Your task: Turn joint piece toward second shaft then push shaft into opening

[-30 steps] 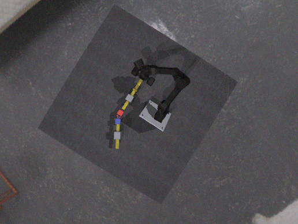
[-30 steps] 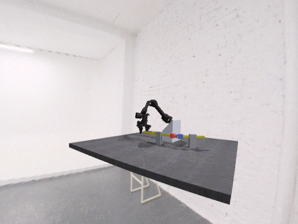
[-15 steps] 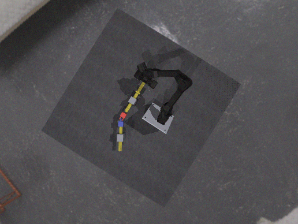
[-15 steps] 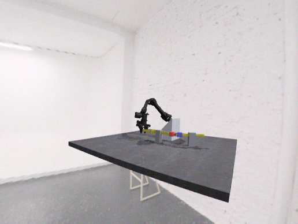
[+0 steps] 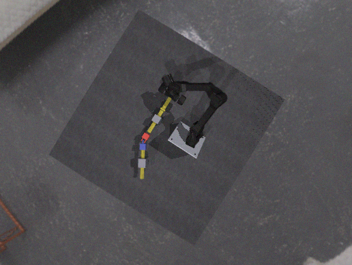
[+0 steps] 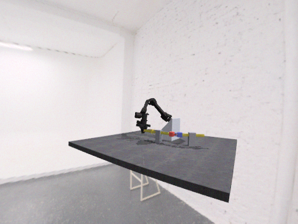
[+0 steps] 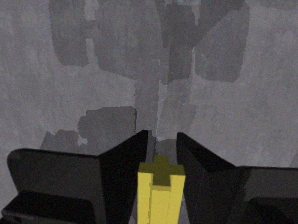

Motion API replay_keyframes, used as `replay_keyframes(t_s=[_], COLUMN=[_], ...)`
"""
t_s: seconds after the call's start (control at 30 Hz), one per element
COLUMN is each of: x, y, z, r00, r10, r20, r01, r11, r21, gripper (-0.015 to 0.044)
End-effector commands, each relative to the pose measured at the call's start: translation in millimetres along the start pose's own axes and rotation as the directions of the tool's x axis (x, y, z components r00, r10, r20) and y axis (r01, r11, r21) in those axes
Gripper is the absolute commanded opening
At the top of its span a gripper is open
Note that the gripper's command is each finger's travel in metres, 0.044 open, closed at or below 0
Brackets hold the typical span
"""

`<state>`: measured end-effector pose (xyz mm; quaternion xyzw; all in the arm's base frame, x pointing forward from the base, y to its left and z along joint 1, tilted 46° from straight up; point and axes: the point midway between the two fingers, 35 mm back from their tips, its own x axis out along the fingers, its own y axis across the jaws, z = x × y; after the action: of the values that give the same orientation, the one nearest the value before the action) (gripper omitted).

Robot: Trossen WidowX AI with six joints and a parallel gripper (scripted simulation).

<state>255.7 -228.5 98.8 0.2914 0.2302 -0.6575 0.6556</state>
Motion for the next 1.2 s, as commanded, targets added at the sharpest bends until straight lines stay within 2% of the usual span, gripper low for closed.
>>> replay_keyframes(t_s=[0.0,0.2,1.17], x=[0.2,0.2,0.0], y=[0.5,0.5,0.4], z=[-0.6,-0.6,0.0], r00=[1.000,1.000,1.000], r10=[0.003,0.003,0.002], r20=[-0.003,-0.003,-0.001], r01=[-0.003,-0.003,-0.002], r11=[1.000,1.000,1.000], r21=[-0.003,-0.003,0.001], gripper=[0.0102,0.0067,0.0067])
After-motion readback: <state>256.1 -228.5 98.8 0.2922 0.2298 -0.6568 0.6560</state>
